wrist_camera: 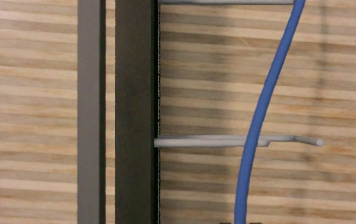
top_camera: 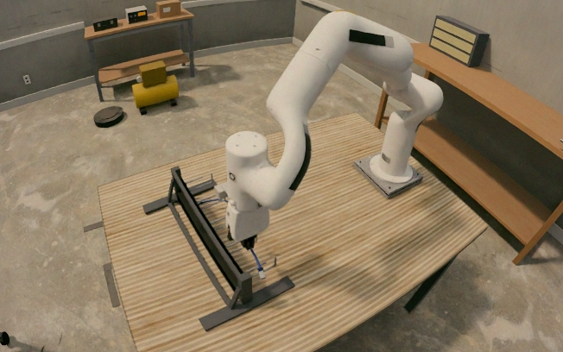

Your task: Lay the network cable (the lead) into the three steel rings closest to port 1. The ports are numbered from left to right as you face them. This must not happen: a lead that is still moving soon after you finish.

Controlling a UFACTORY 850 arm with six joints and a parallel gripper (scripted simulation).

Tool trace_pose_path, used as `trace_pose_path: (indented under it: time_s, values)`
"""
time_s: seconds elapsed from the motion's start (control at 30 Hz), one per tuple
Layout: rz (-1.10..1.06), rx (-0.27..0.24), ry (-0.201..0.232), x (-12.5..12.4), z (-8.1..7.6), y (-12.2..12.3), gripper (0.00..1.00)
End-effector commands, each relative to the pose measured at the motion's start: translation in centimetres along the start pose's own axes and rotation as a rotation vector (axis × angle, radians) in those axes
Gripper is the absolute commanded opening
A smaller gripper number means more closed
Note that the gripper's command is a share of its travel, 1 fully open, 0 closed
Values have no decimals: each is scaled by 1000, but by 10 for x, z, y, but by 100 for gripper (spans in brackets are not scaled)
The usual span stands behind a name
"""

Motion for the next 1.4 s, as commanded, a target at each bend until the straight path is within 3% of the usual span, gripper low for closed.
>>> trace_pose_path:
  time_s: [0.0,0.8,1.37]
  values:
    - [0,0,-3,-1,1,0,0]
    - [0,0,-3,0,6,0,0]
    - [0,0,-3,17,6,3,0]
Point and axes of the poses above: the point where the finger pads meet when closed, its own z axis out along the fingers, its own x axis across the jaws, y = z × x, the point moved 6 cm from there along -z, back along the fingers, and after that the axes turned 10 degrees about -z, right-handed, at the moved point
